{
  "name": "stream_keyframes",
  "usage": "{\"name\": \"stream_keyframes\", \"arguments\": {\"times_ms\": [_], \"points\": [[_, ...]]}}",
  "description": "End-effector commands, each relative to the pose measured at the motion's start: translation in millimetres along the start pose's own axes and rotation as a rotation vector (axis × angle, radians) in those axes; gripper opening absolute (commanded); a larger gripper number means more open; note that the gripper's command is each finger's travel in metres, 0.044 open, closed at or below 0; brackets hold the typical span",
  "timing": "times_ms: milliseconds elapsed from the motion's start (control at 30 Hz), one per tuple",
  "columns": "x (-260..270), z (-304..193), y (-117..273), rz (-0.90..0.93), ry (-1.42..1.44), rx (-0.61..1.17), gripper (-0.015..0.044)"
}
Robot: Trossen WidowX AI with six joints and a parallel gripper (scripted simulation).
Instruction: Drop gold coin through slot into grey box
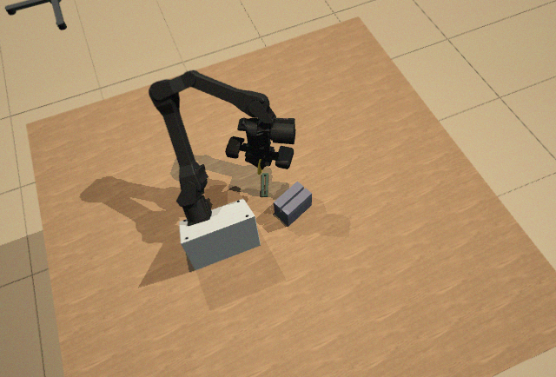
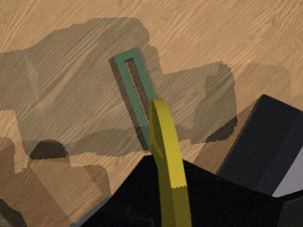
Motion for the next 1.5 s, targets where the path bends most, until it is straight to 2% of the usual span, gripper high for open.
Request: {"name": "stream_keyframes", "arguments": {"times_ms": [0, 400, 633, 1467], "points": [[0.9, -2.1, 0.6, -0.002, -0.139, 0.002, 0.0000], [3.4, -5.9, 0.7, -0.002, -0.525, 0.002, 0.0000], [1.9, -5.9, 0.9, -0.002, -0.531, 0.002, 0.0000], [-57.1, -12.3, 5.1, -0.017, -0.545, 0.007, 0.0000]]}}
Point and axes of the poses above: the point midway between the two fingers, 35 mm back from their tips, its own y axis back along the fingers, its own x axis across the jaws, z = x × y, the point moved 6 cm from there along y, back along the fingers, and after that the axes turned 14 degrees about -y, right-handed, at the moved point
